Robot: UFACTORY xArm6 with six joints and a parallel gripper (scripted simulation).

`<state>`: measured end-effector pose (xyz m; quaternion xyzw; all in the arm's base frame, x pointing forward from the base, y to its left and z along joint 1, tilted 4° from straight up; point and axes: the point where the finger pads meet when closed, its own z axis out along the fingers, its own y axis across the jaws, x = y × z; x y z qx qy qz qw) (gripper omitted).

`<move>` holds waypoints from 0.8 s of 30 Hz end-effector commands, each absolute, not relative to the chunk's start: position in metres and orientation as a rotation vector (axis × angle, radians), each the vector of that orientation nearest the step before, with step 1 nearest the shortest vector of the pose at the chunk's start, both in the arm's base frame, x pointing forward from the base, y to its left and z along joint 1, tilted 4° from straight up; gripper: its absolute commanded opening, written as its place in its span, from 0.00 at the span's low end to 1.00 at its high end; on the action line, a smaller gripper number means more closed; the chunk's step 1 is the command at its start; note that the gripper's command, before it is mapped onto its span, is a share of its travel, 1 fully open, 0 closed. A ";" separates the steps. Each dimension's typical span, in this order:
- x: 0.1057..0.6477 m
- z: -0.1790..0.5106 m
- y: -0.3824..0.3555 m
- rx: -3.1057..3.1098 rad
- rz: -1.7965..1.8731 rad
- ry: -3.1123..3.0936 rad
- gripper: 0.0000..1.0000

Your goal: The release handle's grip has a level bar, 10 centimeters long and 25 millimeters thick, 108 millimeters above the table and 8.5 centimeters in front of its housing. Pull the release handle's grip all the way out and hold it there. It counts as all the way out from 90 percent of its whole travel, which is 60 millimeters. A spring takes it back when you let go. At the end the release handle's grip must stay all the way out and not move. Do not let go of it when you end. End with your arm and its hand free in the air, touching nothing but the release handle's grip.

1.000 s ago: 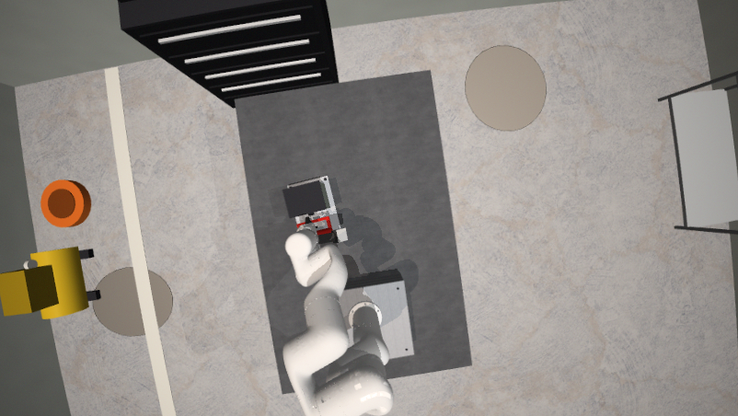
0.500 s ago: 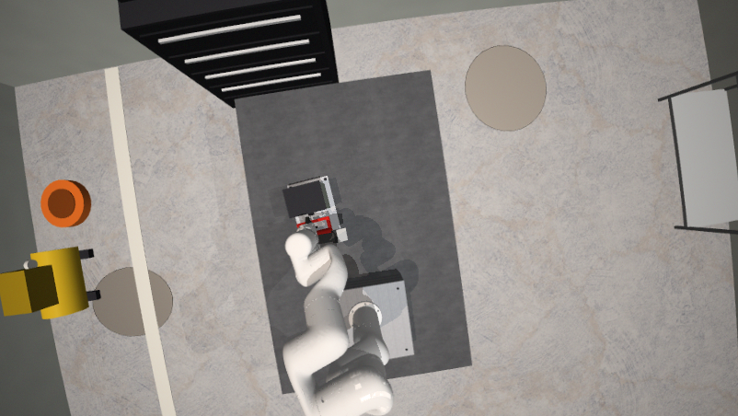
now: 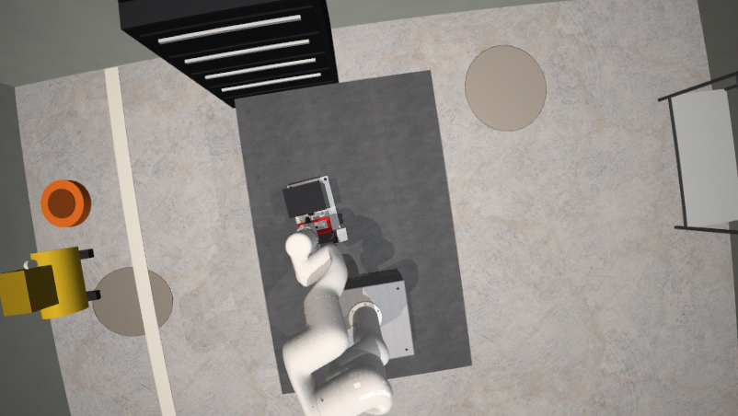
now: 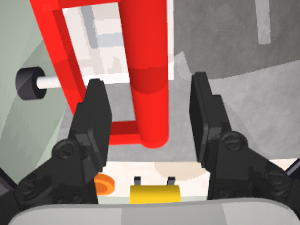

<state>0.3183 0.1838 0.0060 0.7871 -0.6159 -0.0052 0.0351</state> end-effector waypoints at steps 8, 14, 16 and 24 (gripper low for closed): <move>0.319 -0.001 0.184 2.422 -0.014 -1.895 0.53; 0.319 -0.009 0.184 2.422 -0.014 -1.895 0.53; 0.319 -0.011 0.184 2.422 -0.014 -1.895 0.53; 0.318 -0.019 0.183 2.422 -0.014 -1.895 0.53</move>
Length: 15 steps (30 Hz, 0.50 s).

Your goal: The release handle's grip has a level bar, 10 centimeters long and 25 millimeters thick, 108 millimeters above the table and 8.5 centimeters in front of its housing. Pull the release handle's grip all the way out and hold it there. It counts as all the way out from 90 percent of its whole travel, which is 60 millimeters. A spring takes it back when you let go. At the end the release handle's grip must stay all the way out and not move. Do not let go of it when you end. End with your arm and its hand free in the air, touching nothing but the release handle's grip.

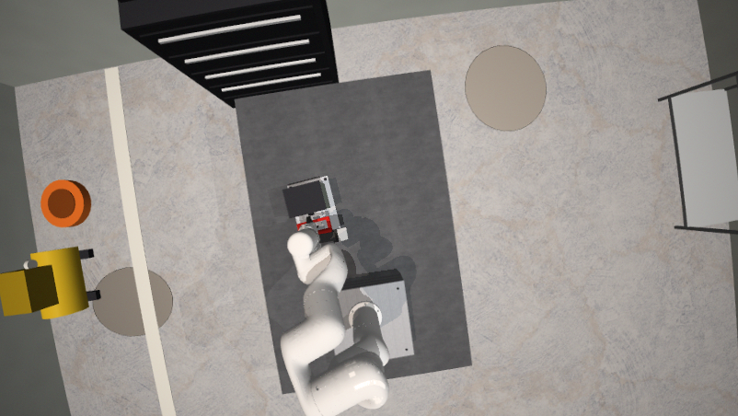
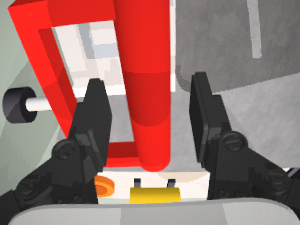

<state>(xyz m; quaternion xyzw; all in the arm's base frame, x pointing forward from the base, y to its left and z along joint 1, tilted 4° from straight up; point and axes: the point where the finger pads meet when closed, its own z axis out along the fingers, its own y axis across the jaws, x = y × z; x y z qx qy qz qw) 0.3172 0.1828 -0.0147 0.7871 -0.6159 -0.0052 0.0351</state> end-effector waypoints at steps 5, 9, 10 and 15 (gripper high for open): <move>0.318 -0.024 0.183 2.422 -0.014 -1.895 0.53; 0.318 -0.027 0.183 2.422 -0.014 -1.895 0.53; 0.318 -0.028 0.183 2.422 -0.014 -1.895 0.53; 0.318 -0.030 0.183 2.422 -0.014 -1.895 0.53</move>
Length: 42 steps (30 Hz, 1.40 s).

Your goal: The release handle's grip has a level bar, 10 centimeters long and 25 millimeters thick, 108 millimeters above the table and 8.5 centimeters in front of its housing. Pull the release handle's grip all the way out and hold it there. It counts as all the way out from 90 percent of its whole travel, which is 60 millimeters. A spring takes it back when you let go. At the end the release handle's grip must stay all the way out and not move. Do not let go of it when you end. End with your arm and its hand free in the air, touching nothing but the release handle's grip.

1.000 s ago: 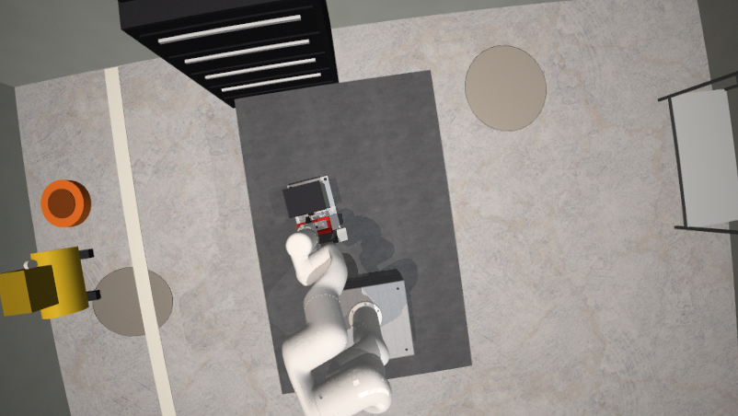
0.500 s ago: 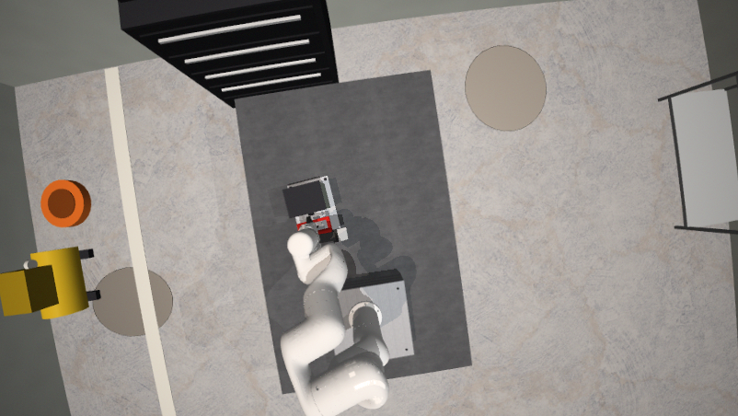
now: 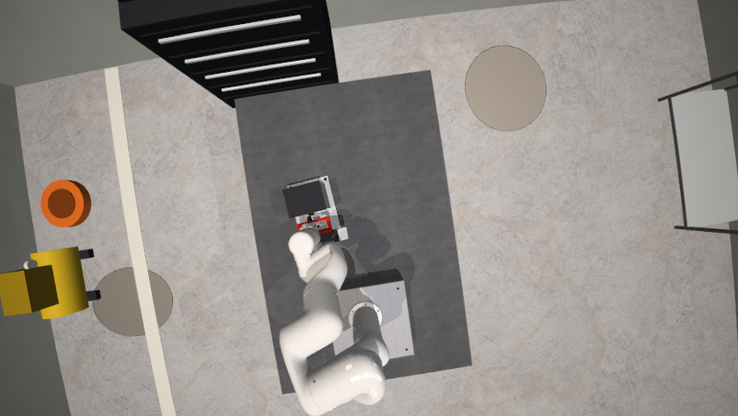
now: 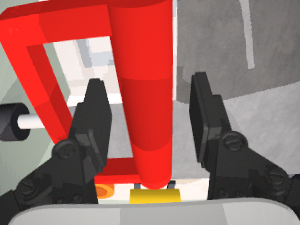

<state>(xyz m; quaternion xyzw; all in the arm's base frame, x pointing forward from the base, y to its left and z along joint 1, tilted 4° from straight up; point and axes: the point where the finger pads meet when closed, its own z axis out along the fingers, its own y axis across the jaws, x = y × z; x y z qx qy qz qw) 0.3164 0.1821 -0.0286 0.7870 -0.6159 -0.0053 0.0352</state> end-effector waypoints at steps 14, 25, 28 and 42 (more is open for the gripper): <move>0.318 -0.032 0.183 2.422 -0.014 -1.895 0.53; 0.318 -0.032 0.183 2.422 -0.014 -1.895 0.00; 0.318 -0.032 0.183 2.422 -0.014 -1.895 0.00; 0.318 -0.032 0.183 2.422 -0.014 -1.895 0.00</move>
